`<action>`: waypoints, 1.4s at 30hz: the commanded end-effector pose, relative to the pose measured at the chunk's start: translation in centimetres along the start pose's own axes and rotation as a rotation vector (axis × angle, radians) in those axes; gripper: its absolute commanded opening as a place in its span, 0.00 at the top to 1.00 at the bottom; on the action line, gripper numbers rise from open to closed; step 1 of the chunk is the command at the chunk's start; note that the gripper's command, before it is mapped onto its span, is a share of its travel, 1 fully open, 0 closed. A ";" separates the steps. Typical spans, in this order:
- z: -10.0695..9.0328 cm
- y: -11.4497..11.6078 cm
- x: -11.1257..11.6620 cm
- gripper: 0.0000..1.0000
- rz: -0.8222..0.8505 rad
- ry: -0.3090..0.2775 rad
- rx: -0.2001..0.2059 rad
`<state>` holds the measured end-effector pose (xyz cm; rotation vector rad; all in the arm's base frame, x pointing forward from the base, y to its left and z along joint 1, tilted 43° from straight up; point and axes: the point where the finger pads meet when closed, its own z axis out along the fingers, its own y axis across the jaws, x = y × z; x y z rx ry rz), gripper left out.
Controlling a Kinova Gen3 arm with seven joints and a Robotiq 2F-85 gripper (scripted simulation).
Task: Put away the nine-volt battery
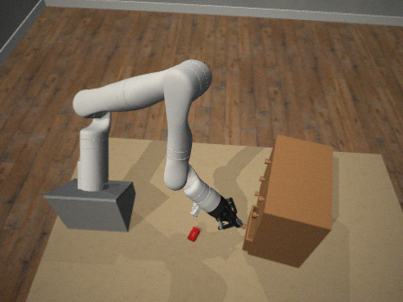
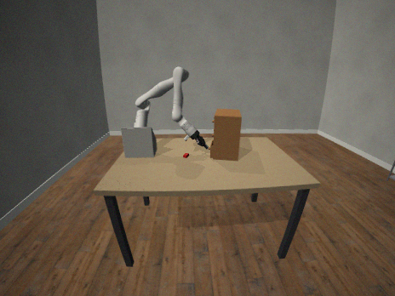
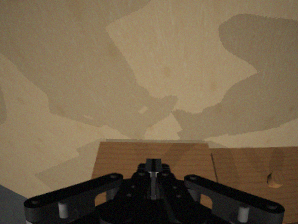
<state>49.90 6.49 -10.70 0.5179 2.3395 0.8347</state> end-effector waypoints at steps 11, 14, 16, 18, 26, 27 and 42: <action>0.8 0.0 -1.1 1.00 -0.003 -0.006 0.000; 0.9 0.0 -1.2 1.00 -0.003 -0.006 0.000; 1.0 0.0 -1.3 1.00 -0.003 -0.006 0.000; 1.0 0.0 -1.3 1.00 -0.003 -0.006 0.000; 1.1 0.0 -1.5 1.00 -0.003 -0.006 0.000; 1.2 0.0 -1.5 1.00 -0.003 -0.006 0.000; 1.2 0.0 -1.5 1.00 -0.003 -0.006 0.000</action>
